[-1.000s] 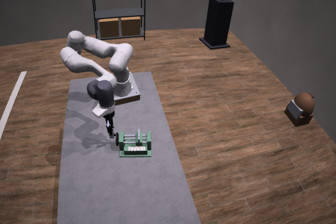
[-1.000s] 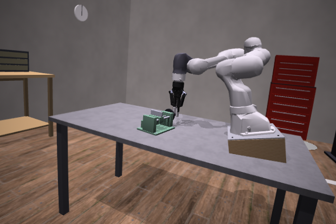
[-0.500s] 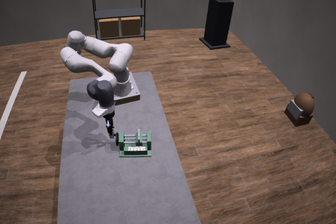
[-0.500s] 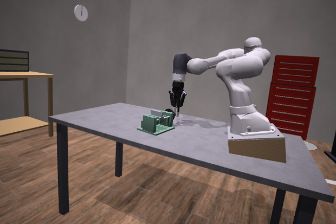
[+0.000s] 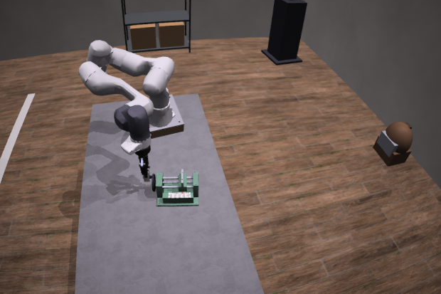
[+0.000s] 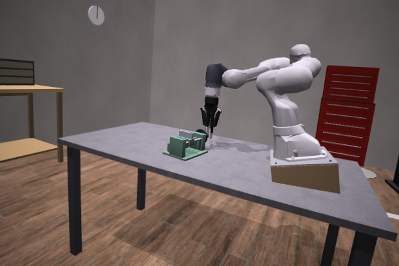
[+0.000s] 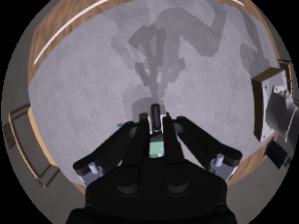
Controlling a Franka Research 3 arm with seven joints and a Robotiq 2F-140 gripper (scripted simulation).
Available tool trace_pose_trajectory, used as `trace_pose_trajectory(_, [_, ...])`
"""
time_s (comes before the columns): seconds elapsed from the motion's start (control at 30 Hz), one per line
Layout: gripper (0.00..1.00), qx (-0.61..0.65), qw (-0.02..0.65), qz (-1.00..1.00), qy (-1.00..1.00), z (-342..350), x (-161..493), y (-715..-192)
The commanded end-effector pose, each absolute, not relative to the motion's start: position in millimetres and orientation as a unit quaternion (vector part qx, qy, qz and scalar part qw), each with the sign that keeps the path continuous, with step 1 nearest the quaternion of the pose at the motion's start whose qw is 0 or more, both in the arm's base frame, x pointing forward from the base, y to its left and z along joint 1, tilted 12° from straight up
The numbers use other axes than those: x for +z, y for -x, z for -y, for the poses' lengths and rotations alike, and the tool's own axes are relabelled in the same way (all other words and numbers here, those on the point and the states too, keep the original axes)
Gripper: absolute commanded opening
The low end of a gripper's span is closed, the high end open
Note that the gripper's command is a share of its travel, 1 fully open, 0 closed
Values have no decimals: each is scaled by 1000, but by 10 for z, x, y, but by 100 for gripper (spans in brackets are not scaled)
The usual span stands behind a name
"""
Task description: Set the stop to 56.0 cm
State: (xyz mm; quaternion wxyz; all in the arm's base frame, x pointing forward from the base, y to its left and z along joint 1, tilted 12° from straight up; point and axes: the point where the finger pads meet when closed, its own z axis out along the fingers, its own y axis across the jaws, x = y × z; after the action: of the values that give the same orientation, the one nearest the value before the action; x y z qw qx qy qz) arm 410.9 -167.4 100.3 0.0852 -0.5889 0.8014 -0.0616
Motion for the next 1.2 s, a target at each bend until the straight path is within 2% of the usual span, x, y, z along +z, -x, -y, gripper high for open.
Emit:
trace_pose_trajectory(0.0, [4, -61, 87, -801, 589, 1671, 1025, -4114])
trace_pose_trajectory(1.17, [4, -61, 87, -801, 589, 1688, 1132, -4146])
